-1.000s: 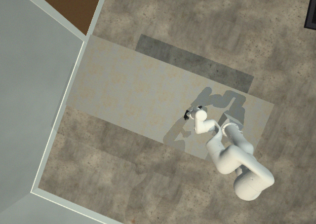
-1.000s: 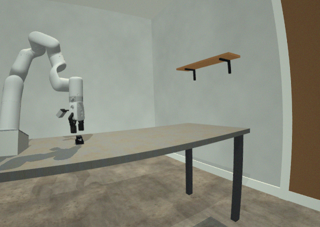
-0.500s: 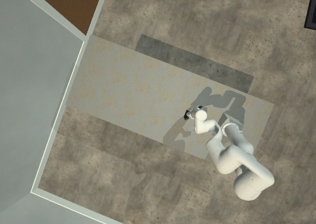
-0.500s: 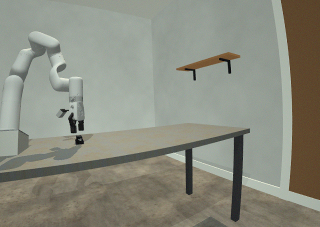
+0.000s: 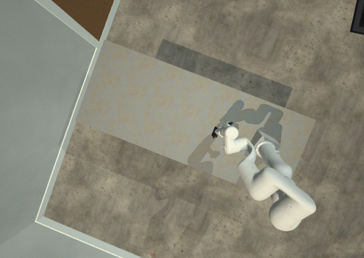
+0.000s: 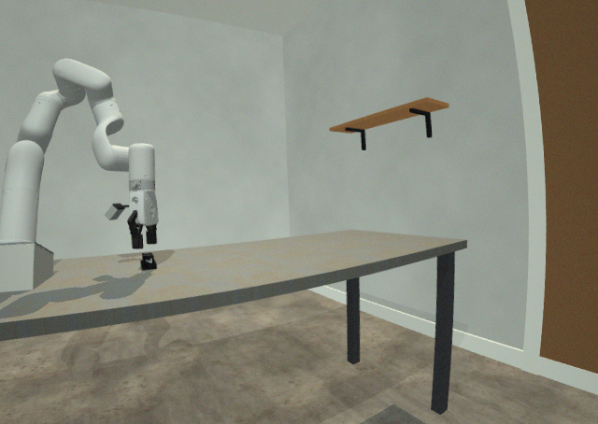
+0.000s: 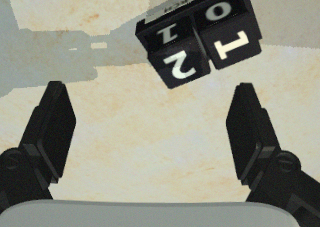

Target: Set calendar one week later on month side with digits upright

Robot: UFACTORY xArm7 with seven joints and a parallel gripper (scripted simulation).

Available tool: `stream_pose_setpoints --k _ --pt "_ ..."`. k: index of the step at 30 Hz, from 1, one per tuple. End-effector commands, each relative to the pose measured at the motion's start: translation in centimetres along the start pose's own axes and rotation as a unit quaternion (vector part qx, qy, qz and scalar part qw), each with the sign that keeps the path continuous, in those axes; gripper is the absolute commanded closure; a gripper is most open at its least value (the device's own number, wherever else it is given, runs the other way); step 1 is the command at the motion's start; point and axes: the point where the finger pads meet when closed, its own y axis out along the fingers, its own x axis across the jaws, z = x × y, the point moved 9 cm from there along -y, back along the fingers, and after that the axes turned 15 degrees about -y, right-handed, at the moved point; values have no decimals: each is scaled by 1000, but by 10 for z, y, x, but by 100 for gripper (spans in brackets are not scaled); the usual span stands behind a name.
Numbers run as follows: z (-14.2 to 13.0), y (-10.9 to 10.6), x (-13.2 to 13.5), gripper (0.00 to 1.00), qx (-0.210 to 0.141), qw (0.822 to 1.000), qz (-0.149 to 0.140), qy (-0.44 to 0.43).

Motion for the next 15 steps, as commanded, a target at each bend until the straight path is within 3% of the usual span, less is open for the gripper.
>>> stream_pose_setpoints --k 1,11,15 --pt "-1 -1 0 0 -2 1000 0 0" --pt "-3 0 8 0 -2 998 0 66" --pt "-8 1 25 0 -2 998 0 66"
